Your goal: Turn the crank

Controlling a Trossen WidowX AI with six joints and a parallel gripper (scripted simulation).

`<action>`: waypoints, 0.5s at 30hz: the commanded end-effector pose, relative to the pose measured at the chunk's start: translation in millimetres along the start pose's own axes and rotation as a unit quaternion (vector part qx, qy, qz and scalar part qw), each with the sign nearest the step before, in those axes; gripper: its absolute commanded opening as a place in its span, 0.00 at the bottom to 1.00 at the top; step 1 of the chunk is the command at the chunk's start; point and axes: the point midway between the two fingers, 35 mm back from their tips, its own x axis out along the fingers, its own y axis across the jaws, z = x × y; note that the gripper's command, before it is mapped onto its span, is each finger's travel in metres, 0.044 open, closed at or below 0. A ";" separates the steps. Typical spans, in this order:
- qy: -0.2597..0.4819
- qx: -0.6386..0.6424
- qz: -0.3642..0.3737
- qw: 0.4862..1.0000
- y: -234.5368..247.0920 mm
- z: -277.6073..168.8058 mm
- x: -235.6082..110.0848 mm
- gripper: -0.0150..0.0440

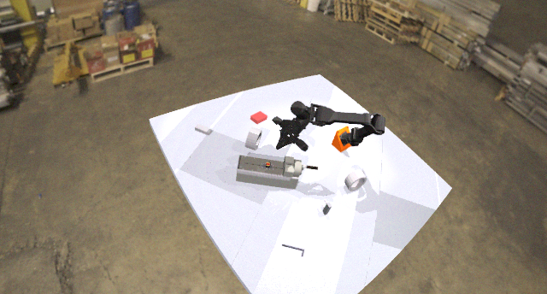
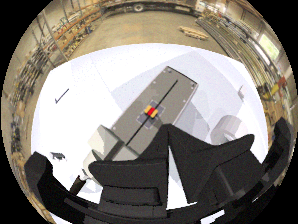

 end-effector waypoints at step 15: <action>0.000 0.000 0.000 1.000 0.0 0.0 0.0 0.88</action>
